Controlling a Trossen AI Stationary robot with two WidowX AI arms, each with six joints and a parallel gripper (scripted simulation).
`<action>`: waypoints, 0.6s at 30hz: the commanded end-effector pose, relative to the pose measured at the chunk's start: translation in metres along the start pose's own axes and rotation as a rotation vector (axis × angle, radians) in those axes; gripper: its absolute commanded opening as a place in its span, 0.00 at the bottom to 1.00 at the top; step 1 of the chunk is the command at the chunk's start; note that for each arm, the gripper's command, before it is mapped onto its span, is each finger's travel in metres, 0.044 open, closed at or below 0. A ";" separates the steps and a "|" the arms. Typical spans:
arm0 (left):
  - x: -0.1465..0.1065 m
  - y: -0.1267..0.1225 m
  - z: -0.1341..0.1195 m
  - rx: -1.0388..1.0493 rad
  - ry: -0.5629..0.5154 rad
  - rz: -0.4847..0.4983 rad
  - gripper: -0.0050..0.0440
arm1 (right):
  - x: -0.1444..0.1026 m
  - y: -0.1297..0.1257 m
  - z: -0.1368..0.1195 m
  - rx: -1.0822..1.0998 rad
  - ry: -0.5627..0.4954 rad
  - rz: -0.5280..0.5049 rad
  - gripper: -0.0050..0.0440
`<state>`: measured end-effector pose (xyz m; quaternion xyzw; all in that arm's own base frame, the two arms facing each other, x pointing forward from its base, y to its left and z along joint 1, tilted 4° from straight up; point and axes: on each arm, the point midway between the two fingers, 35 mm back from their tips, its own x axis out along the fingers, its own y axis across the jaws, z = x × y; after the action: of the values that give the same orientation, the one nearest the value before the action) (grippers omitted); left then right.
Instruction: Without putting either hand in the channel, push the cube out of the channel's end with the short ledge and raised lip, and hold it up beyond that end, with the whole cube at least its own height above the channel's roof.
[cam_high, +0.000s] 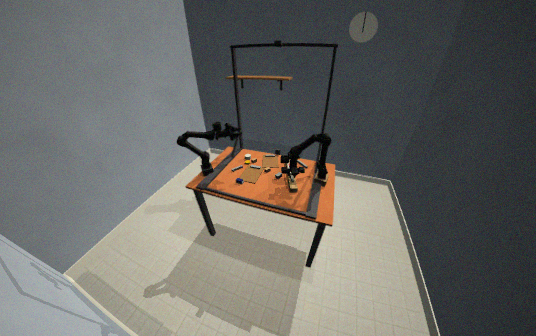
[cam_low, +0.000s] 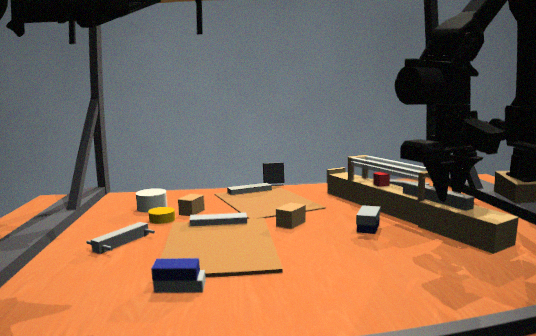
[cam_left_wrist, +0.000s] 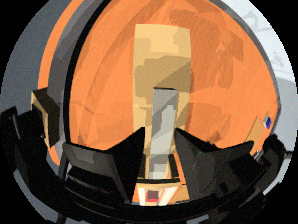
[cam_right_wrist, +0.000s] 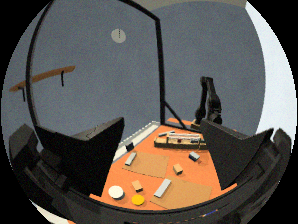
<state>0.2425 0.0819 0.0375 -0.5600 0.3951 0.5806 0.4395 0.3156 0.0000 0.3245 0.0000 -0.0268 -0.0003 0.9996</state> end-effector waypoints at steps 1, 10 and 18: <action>-0.008 -0.005 0.001 -0.007 -0.002 -0.026 0.42 | -0.001 0.000 0.006 0.006 -0.017 -0.002 0.92; -0.038 -0.007 0.001 -0.007 -0.002 -0.038 0.42 | -0.001 0.000 0.006 0.006 -0.017 -0.002 0.92; -0.052 -0.005 0.001 -0.006 -0.002 -0.031 0.42 | -0.001 0.000 0.006 0.006 -0.017 -0.002 0.92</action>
<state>0.2450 0.0799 0.0824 -0.5638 0.3903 0.5767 0.4441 0.3156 0.0000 0.3245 0.0000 -0.0268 -0.0003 0.9996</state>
